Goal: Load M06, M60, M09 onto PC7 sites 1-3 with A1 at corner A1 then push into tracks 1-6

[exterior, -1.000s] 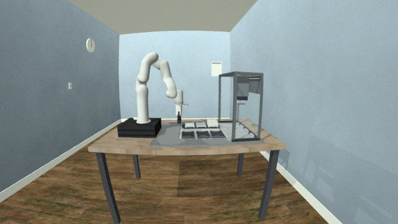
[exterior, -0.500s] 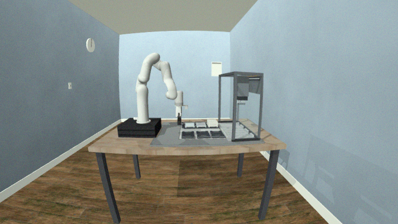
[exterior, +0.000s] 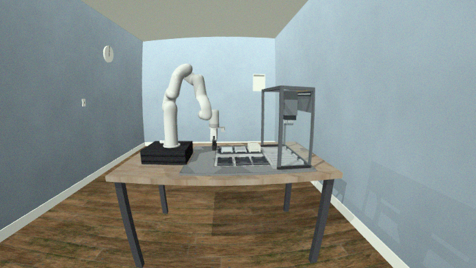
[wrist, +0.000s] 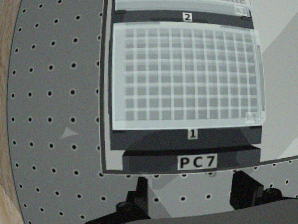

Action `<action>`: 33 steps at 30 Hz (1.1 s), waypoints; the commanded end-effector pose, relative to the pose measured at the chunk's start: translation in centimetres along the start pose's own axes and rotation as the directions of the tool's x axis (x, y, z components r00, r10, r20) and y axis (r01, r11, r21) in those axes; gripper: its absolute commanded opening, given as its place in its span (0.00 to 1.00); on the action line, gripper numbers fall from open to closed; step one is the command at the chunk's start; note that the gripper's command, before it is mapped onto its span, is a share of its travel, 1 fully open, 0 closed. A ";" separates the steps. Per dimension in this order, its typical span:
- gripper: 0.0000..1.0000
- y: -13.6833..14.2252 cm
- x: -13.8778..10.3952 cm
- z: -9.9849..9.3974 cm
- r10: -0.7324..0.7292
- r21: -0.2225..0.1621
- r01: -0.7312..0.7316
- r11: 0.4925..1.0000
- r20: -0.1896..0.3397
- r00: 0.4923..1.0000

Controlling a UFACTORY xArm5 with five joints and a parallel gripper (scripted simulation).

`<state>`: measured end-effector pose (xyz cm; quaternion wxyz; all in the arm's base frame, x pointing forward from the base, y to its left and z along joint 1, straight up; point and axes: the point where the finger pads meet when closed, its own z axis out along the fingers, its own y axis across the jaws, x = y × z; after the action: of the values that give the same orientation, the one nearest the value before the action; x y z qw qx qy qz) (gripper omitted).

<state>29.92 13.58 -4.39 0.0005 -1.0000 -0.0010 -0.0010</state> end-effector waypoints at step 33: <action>0.81 -0.1 0.3 1.2 0.000 0.006 0.000 1.000 -0.001 1.000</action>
<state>30.03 13.59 -5.66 0.0005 -1.0000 -0.0010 -0.0012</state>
